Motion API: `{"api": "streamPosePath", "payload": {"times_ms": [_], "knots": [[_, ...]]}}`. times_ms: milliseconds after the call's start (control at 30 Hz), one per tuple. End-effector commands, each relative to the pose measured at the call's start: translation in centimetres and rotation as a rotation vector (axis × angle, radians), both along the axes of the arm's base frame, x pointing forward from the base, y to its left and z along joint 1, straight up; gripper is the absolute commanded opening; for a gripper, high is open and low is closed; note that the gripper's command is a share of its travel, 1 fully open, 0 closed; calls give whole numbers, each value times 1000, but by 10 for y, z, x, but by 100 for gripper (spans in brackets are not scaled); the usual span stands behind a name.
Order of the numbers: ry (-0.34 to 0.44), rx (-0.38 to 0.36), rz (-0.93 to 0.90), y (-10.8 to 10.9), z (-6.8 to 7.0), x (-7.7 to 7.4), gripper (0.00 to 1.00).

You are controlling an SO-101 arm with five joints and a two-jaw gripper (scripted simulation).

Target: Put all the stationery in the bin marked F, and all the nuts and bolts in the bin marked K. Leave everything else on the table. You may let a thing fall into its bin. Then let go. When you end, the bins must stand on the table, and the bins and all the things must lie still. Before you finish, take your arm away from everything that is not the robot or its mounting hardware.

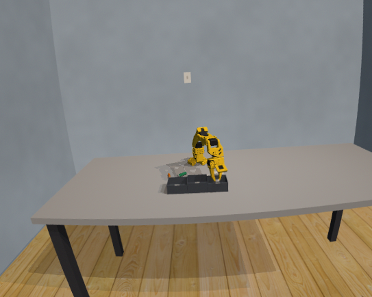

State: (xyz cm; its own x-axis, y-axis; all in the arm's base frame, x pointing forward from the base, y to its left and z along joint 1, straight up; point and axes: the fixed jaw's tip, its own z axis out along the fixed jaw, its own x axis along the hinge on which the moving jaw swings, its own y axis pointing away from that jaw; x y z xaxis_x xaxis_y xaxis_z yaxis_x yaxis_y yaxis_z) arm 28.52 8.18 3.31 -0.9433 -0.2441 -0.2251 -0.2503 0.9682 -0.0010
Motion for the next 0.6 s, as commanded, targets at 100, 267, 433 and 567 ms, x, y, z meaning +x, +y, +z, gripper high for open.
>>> {"api": "streamPosePath", "payload": {"times_ms": [100,267,433,567], "knots": [[-87,26,-1,4,16,8,0],[-87,26,-1,4,16,8,0],[-107,31,-1,4,20,7,0],[-107,31,-1,4,20,7,0]]}}
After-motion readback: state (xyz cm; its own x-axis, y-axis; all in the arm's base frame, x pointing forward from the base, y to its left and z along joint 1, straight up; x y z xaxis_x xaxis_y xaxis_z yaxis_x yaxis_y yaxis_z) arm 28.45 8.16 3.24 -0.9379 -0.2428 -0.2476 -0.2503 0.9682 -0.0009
